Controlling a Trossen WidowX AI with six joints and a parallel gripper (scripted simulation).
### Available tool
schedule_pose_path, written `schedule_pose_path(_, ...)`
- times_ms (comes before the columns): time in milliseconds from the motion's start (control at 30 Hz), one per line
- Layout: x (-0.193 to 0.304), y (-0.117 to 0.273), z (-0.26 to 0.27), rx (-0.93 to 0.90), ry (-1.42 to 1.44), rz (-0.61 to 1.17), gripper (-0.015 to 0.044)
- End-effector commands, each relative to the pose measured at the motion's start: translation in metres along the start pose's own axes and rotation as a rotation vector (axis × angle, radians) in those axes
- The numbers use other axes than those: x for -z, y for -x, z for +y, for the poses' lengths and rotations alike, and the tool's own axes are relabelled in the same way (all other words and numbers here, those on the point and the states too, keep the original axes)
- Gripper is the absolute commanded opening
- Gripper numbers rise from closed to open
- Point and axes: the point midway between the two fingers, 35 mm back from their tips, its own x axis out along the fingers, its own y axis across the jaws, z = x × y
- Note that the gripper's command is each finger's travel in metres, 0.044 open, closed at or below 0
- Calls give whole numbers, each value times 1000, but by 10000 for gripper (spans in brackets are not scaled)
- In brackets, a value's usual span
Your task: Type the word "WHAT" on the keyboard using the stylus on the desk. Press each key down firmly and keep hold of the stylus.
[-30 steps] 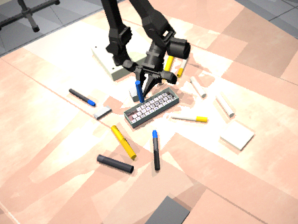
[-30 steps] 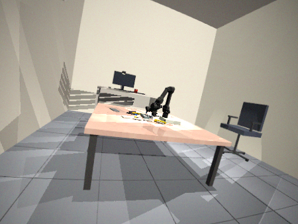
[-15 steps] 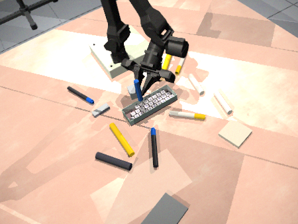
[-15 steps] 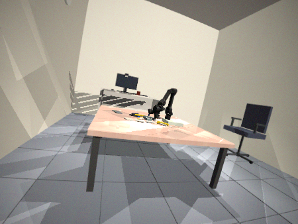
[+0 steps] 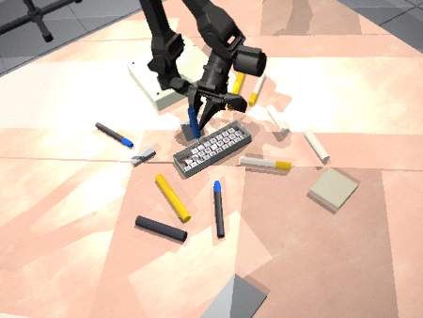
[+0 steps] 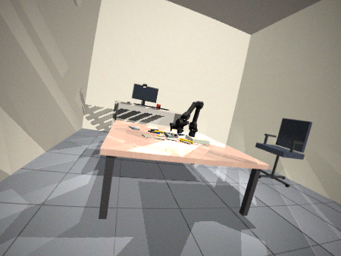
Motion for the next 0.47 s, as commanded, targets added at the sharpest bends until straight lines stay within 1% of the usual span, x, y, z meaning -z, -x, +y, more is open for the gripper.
schedule_pose_path(0,15,8,-1,4,-7,1,81)
schedule_pose_path(433,18,10,-1,4,-7,1,81)
